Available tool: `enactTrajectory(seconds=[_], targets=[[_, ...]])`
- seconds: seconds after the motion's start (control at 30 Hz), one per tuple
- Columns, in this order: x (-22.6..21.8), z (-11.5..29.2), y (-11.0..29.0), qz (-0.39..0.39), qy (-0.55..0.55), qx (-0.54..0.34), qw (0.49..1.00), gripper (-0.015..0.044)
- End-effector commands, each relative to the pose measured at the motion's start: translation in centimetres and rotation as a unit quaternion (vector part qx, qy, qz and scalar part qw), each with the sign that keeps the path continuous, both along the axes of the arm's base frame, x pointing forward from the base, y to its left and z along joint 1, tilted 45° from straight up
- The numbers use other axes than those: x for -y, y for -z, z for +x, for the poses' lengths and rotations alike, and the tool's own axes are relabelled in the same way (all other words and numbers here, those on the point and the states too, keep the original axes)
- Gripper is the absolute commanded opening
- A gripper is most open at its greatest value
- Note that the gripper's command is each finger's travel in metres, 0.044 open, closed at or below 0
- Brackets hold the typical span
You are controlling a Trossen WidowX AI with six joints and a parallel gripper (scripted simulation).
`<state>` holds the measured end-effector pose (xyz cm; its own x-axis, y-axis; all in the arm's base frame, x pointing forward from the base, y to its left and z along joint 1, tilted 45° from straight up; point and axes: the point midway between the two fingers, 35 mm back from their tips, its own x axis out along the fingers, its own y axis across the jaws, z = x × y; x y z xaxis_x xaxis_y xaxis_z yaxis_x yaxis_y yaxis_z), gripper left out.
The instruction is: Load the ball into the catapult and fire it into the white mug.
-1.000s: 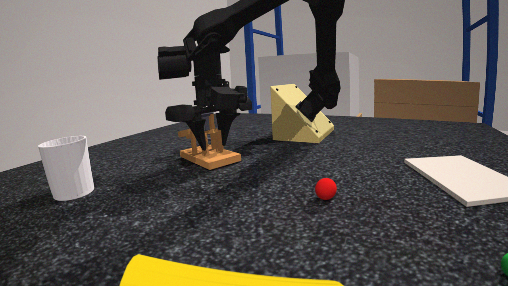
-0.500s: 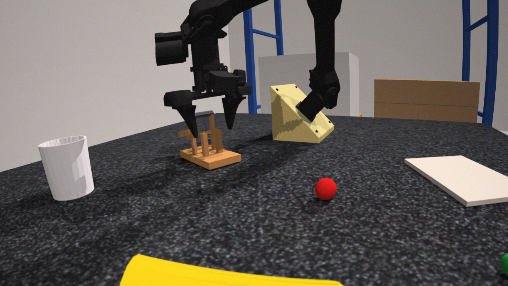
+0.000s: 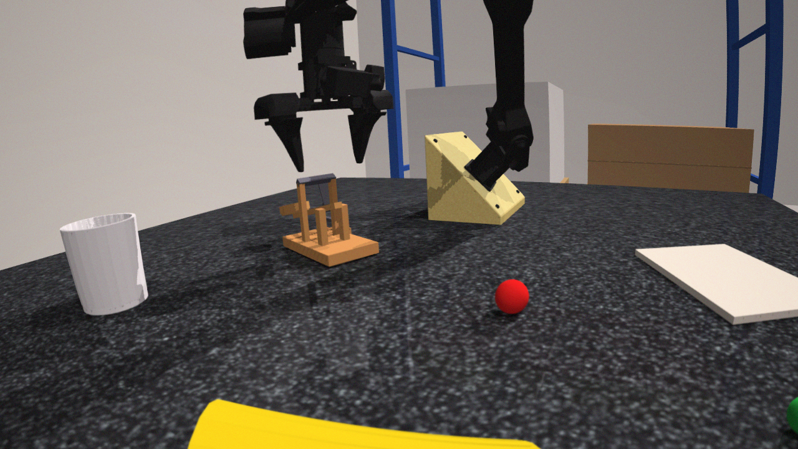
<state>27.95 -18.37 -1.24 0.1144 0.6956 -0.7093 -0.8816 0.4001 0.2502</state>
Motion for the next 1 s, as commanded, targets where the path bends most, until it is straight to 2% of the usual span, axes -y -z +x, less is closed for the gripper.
enactTrajectory(seconds=[0.0, 0.13, 0.97], targets=[[0.0, 0.0, 0.1, -0.004, 0.001, 0.003, 1.000, 0.0440], [-2.6, 0.4, 2.8, -0.004, 0.001, 0.004, 1.000, 0.0440], [-4.9, 0.9, 5.2, -0.003, 0.001, 0.004, 1.000, 0.0440]])
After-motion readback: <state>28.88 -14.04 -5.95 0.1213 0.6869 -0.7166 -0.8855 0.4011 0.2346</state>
